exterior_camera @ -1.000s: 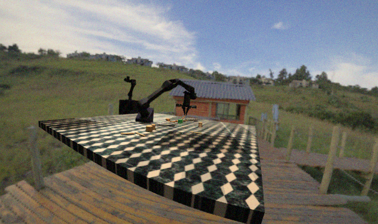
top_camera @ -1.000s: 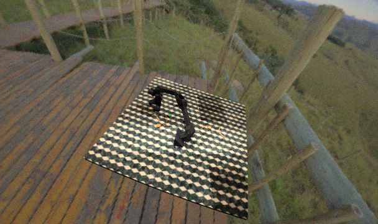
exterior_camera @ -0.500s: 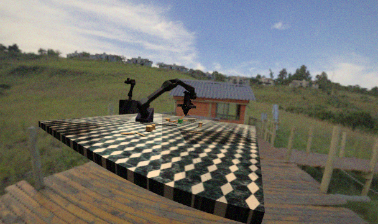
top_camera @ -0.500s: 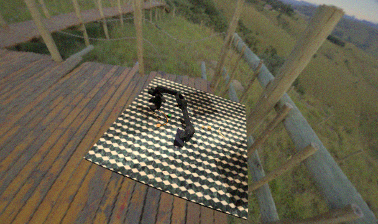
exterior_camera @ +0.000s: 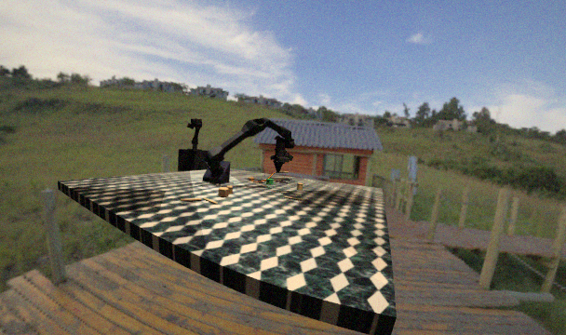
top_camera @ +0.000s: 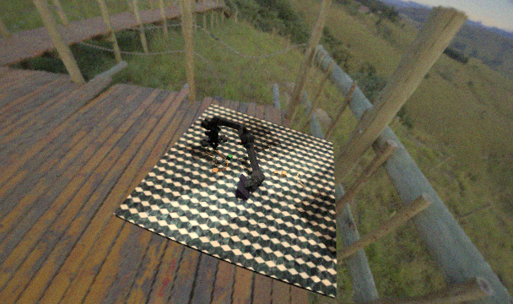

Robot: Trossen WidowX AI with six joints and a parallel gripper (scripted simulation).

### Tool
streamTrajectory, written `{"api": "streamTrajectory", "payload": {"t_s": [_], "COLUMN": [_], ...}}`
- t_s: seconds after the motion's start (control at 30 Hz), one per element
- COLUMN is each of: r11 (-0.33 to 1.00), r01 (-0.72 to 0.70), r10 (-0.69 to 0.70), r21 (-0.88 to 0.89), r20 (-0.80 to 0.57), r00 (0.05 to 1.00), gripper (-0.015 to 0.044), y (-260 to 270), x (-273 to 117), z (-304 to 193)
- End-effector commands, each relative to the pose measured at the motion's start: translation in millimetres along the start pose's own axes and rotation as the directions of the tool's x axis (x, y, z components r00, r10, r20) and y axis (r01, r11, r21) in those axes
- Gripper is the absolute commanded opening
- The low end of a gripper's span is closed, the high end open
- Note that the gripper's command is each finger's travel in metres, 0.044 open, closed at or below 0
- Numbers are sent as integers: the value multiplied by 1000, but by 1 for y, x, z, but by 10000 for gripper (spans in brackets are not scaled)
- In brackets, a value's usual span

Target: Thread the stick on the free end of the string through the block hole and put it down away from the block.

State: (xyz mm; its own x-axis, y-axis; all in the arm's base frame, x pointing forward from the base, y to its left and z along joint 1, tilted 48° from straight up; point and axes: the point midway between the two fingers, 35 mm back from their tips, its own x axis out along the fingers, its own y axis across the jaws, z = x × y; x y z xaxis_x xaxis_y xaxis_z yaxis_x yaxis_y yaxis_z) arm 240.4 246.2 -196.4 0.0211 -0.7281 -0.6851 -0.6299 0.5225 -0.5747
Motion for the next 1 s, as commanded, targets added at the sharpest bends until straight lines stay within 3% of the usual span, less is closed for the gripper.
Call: {"api": "streamTrajectory", "payload": {"t_s": [0.0,0.47,0.97], "r11": [984,784,365], "r01": [0,-9,-21], "r10": [-1,3,8], "r21": [177,621,931], "r20": [5,11,19], "r00": [1000,1000,1000], "gripper": [0,0,0], "y": [-1,-1,0], "x": [0,0,0], "z": [2,3,5]}}
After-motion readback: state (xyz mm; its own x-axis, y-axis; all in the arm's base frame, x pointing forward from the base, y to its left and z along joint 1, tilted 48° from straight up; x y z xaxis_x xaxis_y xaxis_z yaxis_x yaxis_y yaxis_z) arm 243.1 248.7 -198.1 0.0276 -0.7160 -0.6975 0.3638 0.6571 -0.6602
